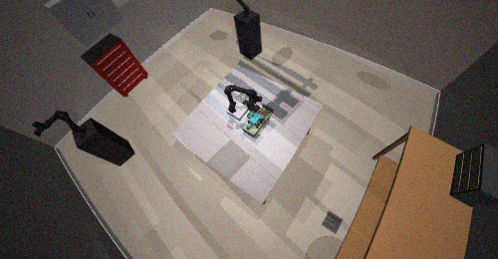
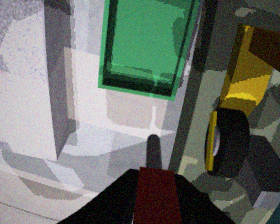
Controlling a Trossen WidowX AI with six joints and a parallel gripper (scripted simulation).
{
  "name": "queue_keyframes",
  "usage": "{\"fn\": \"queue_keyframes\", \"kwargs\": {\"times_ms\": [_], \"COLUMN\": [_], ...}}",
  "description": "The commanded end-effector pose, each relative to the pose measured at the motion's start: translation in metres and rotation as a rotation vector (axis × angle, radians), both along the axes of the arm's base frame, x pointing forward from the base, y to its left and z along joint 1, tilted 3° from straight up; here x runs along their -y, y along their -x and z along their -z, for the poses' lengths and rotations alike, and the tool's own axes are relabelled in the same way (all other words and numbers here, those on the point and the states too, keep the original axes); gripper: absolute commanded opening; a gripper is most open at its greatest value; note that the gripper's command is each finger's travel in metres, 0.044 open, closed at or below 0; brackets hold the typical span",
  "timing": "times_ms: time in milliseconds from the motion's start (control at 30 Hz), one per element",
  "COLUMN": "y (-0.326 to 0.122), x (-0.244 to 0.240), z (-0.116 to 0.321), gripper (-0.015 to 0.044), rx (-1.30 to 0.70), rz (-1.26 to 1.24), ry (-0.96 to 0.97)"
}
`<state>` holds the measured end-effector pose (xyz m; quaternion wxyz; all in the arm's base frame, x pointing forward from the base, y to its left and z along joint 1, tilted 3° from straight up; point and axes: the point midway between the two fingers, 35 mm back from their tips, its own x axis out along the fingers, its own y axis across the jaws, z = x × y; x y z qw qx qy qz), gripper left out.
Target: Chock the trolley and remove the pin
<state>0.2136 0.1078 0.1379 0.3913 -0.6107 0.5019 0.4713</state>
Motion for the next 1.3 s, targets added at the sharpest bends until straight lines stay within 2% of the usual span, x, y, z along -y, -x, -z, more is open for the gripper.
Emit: {"fn": "queue_keyframes", "kwargs": {"times_ms": [0,333,1267], "y": [0.004,0.008,0.008], "x": [-0.015,-0.028,-0.022], "z": [0.002,0.004,0.005], "gripper": [0.0,0.0,0.0], "rx": [0.002,-0.008,-0.157], "rz": [0.006,-0.034,-0.864], "ry": [-0.005,-0.013,-0.134]}}
